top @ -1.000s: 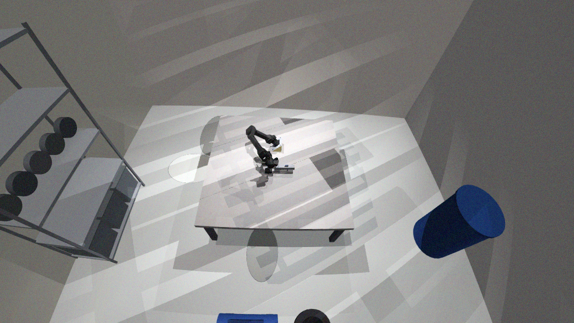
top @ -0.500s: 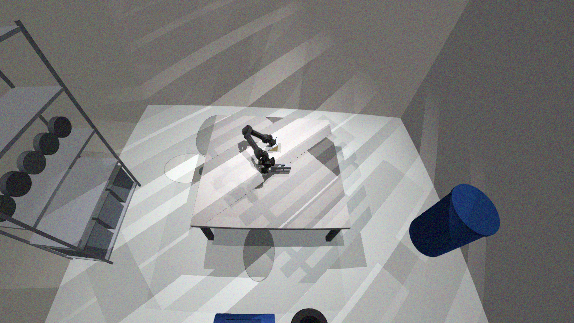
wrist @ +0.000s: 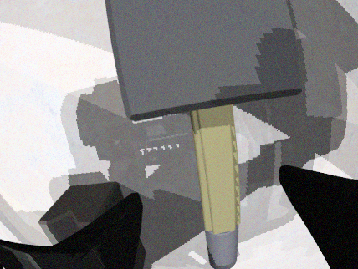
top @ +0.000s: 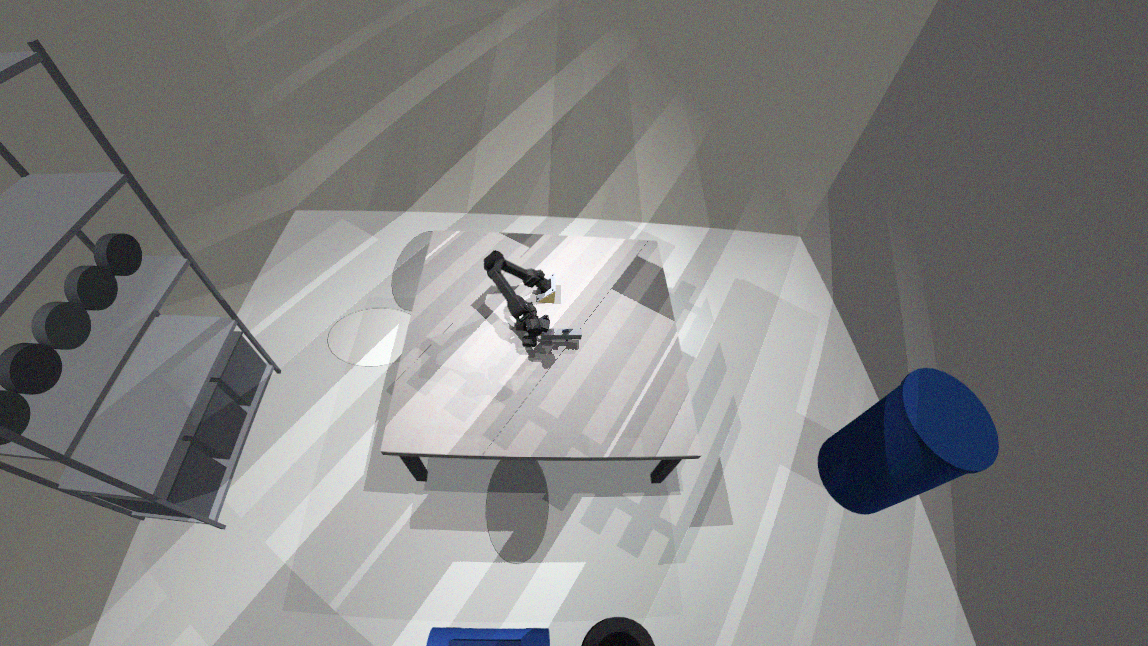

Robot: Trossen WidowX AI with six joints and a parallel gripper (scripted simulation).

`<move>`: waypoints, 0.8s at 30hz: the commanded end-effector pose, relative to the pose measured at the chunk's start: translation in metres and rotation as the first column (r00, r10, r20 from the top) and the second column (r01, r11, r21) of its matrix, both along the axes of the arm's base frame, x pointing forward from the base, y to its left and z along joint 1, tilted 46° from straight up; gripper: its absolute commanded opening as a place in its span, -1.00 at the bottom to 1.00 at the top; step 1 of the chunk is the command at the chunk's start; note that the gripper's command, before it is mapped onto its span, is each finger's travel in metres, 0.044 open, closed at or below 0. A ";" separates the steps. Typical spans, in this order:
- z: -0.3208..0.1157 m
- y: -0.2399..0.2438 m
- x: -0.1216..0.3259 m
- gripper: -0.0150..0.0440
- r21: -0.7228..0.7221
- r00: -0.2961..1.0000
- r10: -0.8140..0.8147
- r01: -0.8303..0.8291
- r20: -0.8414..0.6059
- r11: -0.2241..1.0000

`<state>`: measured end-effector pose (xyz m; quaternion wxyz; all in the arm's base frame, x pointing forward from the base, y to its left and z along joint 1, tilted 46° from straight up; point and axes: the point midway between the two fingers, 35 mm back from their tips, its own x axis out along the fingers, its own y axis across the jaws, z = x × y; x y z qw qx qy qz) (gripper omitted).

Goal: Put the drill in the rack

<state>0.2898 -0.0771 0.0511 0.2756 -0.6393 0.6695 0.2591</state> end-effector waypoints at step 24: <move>0.002 0.002 -0.001 -0.49 0.004 1.000 -0.003 0.003 -0.005 1.000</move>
